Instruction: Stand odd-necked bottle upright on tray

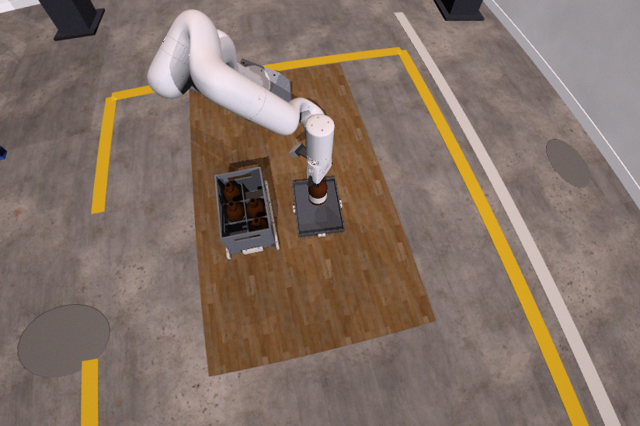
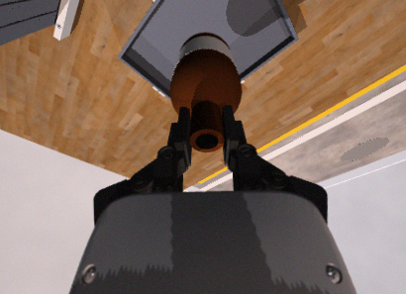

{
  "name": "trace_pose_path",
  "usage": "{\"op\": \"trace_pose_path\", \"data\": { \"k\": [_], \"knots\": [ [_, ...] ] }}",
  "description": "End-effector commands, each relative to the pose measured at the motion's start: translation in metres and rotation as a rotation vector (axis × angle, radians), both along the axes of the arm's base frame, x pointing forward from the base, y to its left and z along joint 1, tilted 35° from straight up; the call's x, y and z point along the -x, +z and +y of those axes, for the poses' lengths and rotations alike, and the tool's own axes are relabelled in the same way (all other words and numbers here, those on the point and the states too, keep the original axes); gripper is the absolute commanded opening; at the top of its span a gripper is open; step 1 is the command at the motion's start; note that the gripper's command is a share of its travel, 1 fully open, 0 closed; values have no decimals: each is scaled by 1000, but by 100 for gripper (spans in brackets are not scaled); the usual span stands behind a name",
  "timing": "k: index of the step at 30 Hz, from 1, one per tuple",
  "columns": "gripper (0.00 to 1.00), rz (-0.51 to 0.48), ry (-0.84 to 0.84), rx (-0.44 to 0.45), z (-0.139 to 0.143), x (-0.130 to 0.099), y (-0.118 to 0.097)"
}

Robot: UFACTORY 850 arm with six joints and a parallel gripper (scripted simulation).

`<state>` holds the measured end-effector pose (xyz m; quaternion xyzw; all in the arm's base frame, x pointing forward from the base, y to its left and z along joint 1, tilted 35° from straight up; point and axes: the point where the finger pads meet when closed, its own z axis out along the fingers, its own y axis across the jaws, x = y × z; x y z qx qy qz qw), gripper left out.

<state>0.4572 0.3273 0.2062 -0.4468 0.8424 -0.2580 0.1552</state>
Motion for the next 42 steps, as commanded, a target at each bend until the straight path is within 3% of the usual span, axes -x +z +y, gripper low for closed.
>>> {"op": "trace_pose_path", "data": {
  "k": [1,21,42],
  "knots": [
    [0,-2,1,-1,-4,-8,-12],
    [0,-2,1,-1,-14,-26,-42],
    [0,-2,1,-1,-17,-31,-51]
  ]
}}
